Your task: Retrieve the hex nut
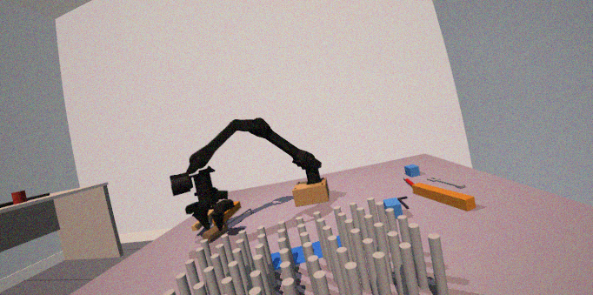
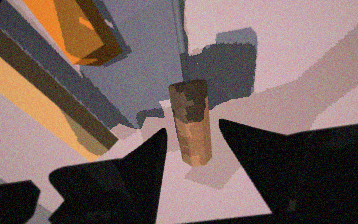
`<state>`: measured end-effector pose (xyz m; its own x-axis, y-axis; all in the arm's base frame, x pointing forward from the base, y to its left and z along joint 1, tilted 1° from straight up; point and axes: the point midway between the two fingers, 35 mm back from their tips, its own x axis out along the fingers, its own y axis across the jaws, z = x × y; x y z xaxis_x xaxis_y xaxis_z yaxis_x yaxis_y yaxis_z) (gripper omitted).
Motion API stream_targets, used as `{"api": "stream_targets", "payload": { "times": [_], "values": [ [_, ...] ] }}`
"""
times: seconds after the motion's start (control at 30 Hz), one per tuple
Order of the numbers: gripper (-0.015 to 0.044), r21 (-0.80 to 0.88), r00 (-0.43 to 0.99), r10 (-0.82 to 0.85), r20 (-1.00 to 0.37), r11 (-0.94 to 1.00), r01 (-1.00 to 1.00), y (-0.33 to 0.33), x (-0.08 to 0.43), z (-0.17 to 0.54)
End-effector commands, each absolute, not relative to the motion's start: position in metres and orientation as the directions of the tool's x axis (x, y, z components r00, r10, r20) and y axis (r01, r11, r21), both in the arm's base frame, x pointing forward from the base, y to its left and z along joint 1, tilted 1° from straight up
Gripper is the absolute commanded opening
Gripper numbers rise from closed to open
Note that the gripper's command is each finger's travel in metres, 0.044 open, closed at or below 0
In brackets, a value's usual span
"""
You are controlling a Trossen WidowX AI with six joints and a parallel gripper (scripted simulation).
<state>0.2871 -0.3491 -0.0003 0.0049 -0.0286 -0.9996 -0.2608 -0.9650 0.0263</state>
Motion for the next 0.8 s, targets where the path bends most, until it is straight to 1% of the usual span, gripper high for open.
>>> {"api": "stream_targets", "payload": {
  "times": [0.0,0.33,0.47,0.7,0.77],
  "values": [
    [0.028,0.028,0.004,-0.03,-1.0,-0.964,-0.263,-0.349,0.287,-0.007],
    [0.028,0.028,0.004,-0.03,-1.0,-0.964,-0.263,-0.348,0.286,-0.02],
    [0.0175,0.028,0.004,-0.03,-1.0,-0.964,-0.263,-0.348,0.286,-0.02],
    [0.0128,0.028,0.004,-0.03,-1.0,-0.964,-0.263,-0.348,0.286,-0.02],
    [0.0076,0.031,0.006,-0.033,-0.999,-0.968,-0.247,-0.347,0.287,-0.019]
  ]
}}
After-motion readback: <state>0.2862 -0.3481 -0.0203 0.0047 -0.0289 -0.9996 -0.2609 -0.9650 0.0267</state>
